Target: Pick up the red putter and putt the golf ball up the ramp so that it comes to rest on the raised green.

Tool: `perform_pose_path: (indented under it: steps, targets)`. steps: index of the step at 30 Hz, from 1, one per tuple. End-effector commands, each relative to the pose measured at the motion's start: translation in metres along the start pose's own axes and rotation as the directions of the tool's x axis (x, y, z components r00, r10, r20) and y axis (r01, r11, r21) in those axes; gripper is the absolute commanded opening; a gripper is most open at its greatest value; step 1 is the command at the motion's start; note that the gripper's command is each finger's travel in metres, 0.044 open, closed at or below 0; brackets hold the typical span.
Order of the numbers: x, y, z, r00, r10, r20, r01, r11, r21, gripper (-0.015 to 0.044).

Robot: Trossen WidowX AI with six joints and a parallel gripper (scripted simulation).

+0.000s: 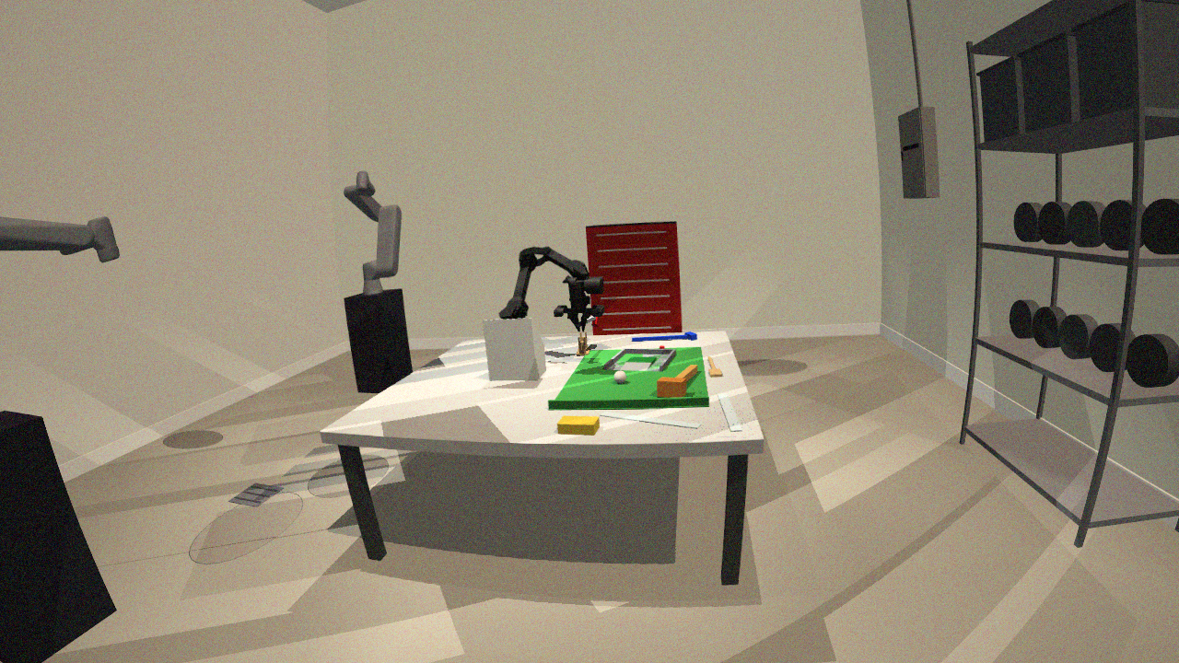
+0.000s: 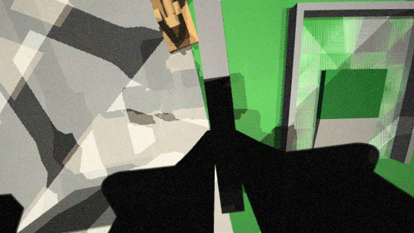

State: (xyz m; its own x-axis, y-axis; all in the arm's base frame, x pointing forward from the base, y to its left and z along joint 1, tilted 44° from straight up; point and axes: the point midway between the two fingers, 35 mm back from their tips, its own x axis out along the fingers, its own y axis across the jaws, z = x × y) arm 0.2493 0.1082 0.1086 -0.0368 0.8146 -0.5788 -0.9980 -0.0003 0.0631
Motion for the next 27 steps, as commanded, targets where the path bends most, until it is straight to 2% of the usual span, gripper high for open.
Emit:
perform_pose_path:
  steps: [1,7,14,27]
  targets:
    - [-0.009,-0.013,-0.023,0.999,-0.029,-0.030,0.033,0.991,0.132,0.0000]
    - [-0.023,-0.026,-0.063,0.995,-0.055,-0.082,0.080,0.933,0.350,0.0000]
    - [-0.039,-0.033,-0.113,0.988,-0.070,-0.134,0.135,0.808,0.574,0.0000]
    - [-0.066,-0.022,-0.205,0.978,-0.062,-0.199,0.207,0.431,0.878,0.0000]
